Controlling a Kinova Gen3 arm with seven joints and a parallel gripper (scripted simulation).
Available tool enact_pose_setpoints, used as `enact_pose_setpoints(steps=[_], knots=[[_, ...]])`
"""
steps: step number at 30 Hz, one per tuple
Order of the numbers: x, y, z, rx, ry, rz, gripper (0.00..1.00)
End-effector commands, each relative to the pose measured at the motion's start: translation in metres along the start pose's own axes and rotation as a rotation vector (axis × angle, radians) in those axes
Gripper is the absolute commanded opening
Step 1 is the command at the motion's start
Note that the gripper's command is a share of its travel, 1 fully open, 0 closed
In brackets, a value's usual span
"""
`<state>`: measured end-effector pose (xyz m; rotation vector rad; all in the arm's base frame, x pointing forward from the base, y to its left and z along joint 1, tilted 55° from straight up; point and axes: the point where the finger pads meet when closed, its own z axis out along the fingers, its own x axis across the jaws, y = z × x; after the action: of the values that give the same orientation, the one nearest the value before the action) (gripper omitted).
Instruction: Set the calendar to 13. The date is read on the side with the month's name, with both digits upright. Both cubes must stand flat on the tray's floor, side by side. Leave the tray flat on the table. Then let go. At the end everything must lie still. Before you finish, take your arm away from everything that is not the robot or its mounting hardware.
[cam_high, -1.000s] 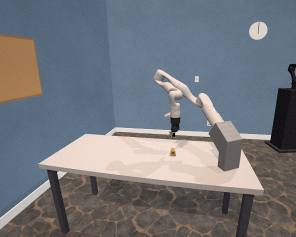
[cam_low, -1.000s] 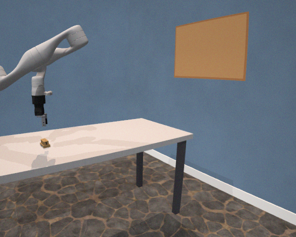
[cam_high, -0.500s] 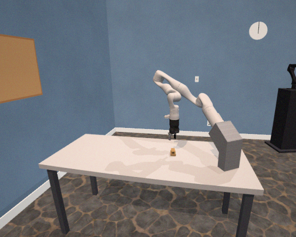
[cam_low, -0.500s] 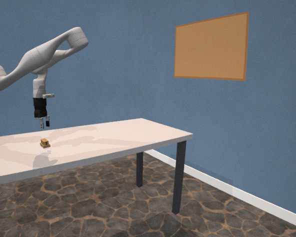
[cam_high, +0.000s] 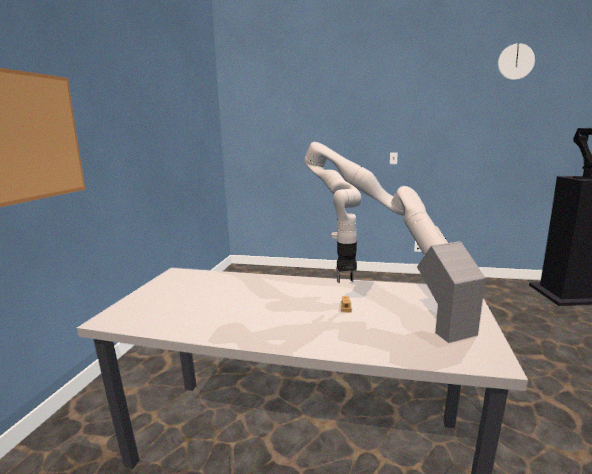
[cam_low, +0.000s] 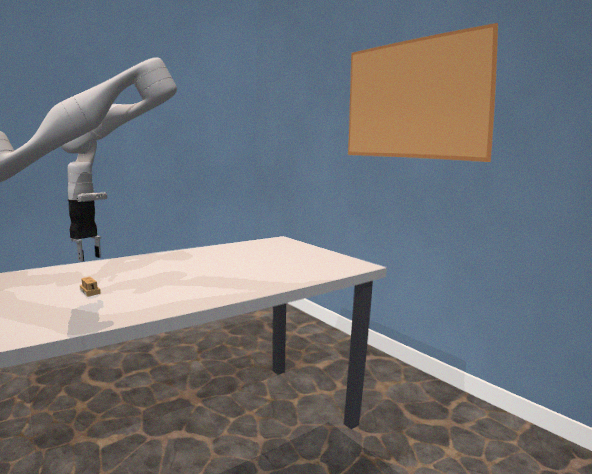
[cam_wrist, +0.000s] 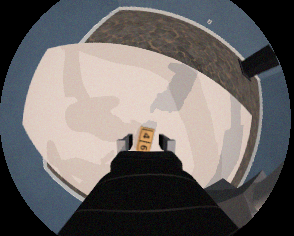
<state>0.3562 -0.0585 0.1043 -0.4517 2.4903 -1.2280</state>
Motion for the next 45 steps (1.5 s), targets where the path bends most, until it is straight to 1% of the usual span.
enact_pose_setpoints(steps=[1, 12, 24, 25, 45], knots=[[-0.0008, 0.004, 0.0037, -0.005, -0.007, 0.053, 1.0], [-0.0005, 0.0055, 0.0078, -0.005, -0.008, 0.186, 1.0], [-0.0004, 0.0053, 0.0083, -0.005, -0.007, 0.208, 1.0], [-0.0004, 0.0053, 0.0082, -0.005, -0.007, 0.208, 0.87], [-0.0004, 0.0053, 0.0082, -0.005, -0.007, 0.208, 0.87]])
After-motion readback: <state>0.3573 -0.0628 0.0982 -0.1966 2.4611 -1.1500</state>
